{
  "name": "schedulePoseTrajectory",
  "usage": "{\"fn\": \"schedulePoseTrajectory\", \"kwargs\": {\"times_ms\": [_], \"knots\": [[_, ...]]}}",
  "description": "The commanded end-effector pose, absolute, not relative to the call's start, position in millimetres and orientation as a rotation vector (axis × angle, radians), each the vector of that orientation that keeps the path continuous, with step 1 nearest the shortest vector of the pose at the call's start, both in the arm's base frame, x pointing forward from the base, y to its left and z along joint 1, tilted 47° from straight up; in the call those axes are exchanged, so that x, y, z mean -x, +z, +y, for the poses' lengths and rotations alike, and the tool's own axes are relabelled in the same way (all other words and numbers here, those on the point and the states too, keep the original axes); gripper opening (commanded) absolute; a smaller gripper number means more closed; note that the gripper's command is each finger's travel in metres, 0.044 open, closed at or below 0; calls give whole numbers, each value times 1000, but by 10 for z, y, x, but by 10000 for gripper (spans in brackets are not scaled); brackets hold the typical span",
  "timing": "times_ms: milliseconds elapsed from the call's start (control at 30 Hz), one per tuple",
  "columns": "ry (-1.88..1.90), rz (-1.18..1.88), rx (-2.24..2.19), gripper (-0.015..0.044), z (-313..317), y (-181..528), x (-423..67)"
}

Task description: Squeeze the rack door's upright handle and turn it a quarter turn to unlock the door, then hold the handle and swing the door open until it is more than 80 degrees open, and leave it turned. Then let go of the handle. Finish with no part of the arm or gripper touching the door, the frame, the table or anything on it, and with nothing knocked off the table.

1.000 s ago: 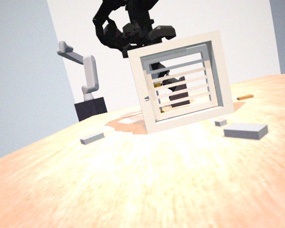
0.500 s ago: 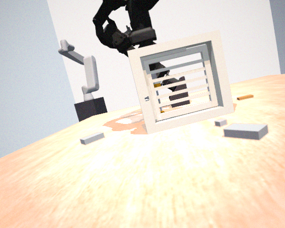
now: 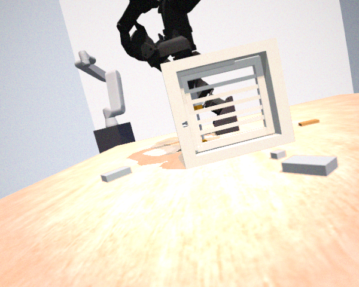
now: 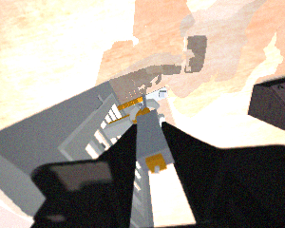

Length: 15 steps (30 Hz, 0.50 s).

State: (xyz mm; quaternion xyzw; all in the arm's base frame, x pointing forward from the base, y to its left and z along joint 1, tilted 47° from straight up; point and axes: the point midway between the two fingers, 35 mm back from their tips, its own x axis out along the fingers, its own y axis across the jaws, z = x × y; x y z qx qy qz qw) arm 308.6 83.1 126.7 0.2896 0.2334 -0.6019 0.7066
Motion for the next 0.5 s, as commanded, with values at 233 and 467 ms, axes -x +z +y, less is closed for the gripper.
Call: {"fn": "schedulePoseTrajectory", "kwargs": {"times_ms": [233,467], "knots": [[-1343,515,-655,285,826,1259,-3088],[-1229,708,-397,285,826,1259,-3088]]}}
